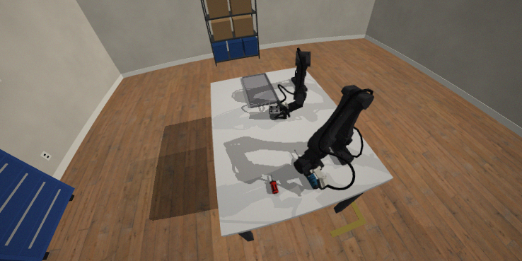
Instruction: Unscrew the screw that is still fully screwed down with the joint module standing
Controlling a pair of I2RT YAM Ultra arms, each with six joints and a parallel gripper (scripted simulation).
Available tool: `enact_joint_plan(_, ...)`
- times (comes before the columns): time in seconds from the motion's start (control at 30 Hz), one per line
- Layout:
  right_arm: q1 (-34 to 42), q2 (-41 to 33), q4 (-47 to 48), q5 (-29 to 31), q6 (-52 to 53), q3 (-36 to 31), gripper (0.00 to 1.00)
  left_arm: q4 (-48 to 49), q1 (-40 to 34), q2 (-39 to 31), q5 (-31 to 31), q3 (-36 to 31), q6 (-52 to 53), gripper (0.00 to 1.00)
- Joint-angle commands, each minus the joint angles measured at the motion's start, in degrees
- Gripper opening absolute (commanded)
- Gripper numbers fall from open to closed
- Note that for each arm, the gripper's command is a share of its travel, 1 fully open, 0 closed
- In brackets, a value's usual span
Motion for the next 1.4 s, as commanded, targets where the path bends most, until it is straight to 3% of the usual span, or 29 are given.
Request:
enact_joint_plan(0.0, -0.01, -0.45, 0.06, 0.29, 0.06, 0.13, 0.59, 0.1, -0.14, -0.29, -0.8, 0.08, 0.23, 0.42)
enact_joint_plan(1.37, -0.01, -0.45, 0.06, 0.29, 0.06, 0.13, 0.59, -11.34, -0.64, -6.03, -1.29, 7.36, 0.62, 0.42)
